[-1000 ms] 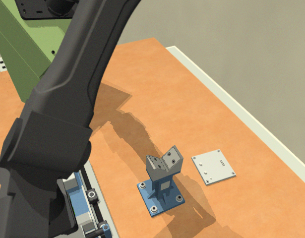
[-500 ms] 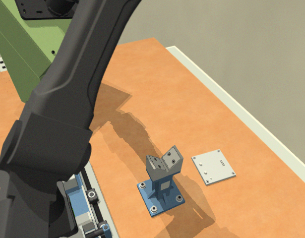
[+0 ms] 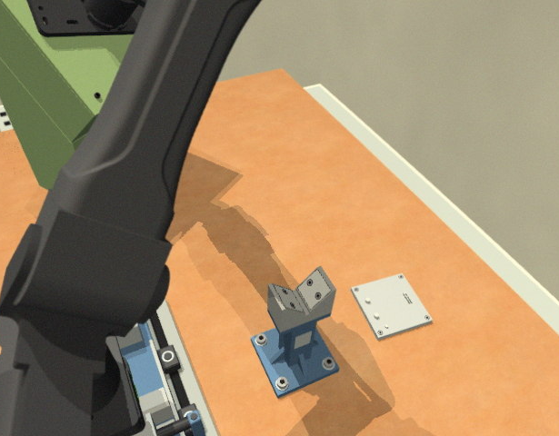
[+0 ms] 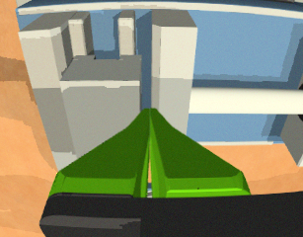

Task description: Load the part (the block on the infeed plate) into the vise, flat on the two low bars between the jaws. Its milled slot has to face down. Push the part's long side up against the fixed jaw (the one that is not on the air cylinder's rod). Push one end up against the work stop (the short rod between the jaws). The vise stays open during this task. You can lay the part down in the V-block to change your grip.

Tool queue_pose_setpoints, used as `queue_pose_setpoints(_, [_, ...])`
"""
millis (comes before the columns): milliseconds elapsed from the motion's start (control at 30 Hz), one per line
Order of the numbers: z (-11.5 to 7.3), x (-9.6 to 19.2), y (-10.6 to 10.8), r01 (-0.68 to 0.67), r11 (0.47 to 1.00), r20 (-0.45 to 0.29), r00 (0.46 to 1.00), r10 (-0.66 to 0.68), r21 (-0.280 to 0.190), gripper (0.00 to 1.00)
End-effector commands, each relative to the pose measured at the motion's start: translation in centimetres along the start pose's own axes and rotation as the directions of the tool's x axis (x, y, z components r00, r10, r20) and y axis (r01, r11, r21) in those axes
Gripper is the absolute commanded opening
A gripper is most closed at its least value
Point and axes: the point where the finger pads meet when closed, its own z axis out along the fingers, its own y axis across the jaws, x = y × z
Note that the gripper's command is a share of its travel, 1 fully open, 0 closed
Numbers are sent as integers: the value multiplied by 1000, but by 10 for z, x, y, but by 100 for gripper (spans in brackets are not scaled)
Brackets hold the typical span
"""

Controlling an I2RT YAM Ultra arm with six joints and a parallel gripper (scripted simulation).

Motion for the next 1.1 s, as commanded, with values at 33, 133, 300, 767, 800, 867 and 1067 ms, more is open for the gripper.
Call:
queue_pose_setpoints(33, [-4,-7,6,-9,1000,24,1000,9,-4,0])
queue_pose_setpoints(133, [-6,-6,10,0,1000,26,1000,1,-13,0])
queue_pose_setpoints(300, [-5,-7,12,4,1000,28,1000,-3,-20,0])
queue_pose_setpoints(767, [-5,-8,14,5,1000,29,1000,-4,-22,0])
queue_pose_setpoints(800, [-5,-8,14,5,1000,29,1000,-4,-22,0])
queue_pose_setpoints(867, [-6,-7,16,9,1000,30,1000,-8,-27,0])
queue_pose_setpoints(1067, [-6,-8,17,11,1000,30,999,-10,-29,0])
